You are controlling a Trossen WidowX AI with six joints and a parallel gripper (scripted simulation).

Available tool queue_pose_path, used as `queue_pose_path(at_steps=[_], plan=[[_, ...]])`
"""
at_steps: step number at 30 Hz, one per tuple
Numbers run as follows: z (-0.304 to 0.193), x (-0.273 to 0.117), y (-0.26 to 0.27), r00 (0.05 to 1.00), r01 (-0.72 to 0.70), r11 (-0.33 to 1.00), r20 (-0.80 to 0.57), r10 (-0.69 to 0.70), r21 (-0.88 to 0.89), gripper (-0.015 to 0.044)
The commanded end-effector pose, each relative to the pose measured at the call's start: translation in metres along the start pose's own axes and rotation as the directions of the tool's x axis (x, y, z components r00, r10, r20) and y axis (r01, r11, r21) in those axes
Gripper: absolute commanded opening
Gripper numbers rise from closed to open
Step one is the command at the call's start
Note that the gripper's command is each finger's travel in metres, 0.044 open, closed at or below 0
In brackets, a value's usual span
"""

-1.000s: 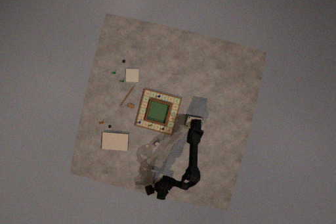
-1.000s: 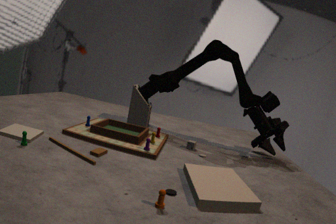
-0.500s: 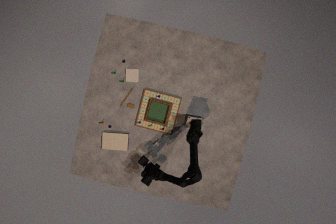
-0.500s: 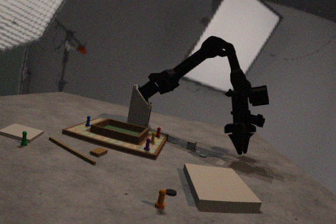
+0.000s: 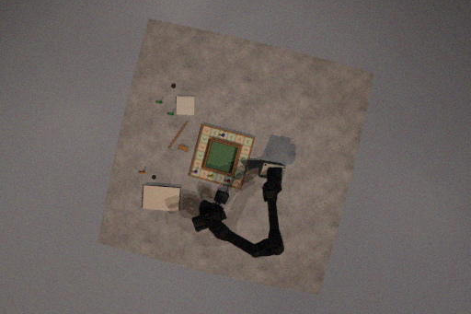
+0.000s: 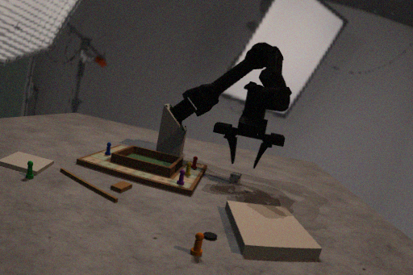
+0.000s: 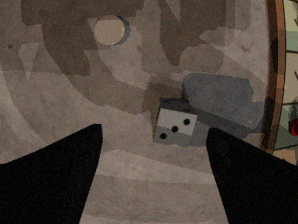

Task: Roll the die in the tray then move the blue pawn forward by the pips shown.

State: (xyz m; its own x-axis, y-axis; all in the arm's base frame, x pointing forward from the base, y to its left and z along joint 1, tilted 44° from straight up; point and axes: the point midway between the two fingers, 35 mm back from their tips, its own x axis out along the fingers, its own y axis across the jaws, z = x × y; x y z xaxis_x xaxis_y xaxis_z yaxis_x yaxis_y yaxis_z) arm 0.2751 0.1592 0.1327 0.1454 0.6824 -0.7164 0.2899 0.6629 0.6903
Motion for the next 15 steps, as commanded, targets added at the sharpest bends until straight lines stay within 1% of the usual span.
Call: queue_pose_path(at_steps=[1,11,15], plan=[[-0.007,-0.004,-0.014,0.999,0.015,0.988,-0.042,-0.009,0.151,0.0275],[-0.007,-0.004,-0.015,0.999,0.015,0.988,-0.042,-0.009,0.151,0.0275],[-0.008,0.010,-0.015,0.999,0.014,0.988,-0.042,-0.008,0.151,0.0275]])
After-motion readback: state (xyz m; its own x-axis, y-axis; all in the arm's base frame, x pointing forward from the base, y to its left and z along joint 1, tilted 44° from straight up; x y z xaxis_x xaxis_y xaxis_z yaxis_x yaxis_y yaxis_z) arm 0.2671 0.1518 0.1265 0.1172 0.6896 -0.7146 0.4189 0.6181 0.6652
